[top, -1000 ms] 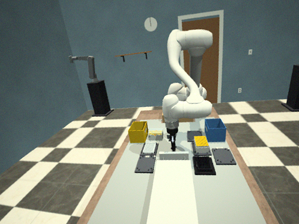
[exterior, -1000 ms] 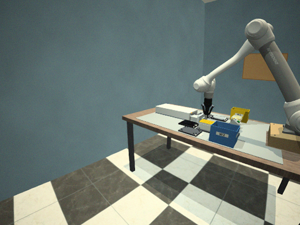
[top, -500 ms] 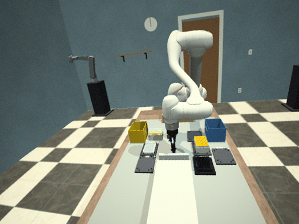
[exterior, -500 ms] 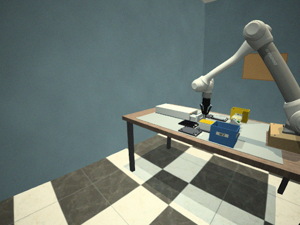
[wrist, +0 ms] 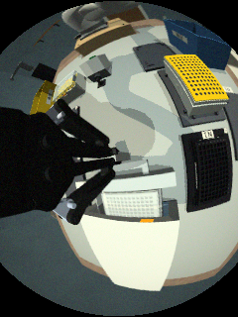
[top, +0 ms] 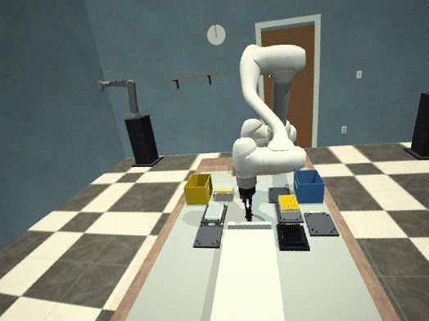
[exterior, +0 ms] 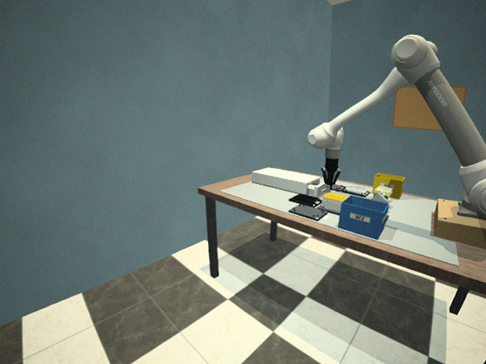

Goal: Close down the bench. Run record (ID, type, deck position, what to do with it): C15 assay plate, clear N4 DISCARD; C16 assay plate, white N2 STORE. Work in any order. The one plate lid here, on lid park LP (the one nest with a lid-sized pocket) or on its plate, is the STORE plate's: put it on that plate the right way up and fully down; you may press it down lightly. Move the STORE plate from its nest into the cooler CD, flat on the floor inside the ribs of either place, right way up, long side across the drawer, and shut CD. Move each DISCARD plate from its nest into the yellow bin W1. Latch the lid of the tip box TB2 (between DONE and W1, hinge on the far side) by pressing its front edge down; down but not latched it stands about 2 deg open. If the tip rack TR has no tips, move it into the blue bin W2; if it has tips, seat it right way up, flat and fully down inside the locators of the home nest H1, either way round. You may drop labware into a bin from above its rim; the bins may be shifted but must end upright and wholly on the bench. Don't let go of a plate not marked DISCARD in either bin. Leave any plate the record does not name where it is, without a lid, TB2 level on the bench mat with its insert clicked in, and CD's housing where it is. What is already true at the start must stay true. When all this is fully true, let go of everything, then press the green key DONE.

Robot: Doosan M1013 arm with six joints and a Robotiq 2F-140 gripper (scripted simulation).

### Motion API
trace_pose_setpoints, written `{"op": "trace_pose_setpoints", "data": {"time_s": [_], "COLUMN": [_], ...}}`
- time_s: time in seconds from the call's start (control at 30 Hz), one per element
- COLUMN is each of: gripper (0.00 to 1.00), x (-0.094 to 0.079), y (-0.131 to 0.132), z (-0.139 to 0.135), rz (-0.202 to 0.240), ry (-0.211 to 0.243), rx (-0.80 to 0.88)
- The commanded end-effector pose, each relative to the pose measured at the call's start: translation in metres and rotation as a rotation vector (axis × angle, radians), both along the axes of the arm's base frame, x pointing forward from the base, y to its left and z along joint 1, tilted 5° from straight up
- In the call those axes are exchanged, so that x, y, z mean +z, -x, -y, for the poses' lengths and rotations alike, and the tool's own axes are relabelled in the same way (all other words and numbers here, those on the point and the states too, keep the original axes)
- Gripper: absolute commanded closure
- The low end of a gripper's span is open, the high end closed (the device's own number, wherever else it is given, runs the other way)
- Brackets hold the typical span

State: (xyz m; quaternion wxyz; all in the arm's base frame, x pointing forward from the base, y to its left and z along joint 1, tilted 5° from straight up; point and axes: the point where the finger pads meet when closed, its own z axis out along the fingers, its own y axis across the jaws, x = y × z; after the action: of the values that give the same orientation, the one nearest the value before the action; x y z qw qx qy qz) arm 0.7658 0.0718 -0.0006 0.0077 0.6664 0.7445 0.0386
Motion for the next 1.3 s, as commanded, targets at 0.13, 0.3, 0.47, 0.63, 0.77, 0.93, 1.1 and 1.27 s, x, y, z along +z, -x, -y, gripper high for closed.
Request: {"op": "trace_pose_setpoints", "data": {"time_s": [0.13,0.3,0.47,0.63,0.77,0.93,1.1,1.27], "gripper": [1.0,1.0,1.0,1.0,1.0,1.0,1.0,1.0], "x": [0.001,0.001,0.002,0.002,0.002,0.003,0.003,0.004], "y": [-0.01,-0.014,-0.02,-0.027,-0.032,-0.036,-0.042,-0.049], "z": [-0.001,-0.002,-0.002,-0.003,-0.004,-0.004,-0.005,-0.005], "rz": [0.0,0.0,0.0,0.0,0.0,0.0,0.0,0.0], "ry": [0.0,0.0,0.0,0.0,0.0,0.0,0.0,0.0], "rx": [0.0,0.0,0.0,0.0,0.0,0.0,0.0,0.0]}}
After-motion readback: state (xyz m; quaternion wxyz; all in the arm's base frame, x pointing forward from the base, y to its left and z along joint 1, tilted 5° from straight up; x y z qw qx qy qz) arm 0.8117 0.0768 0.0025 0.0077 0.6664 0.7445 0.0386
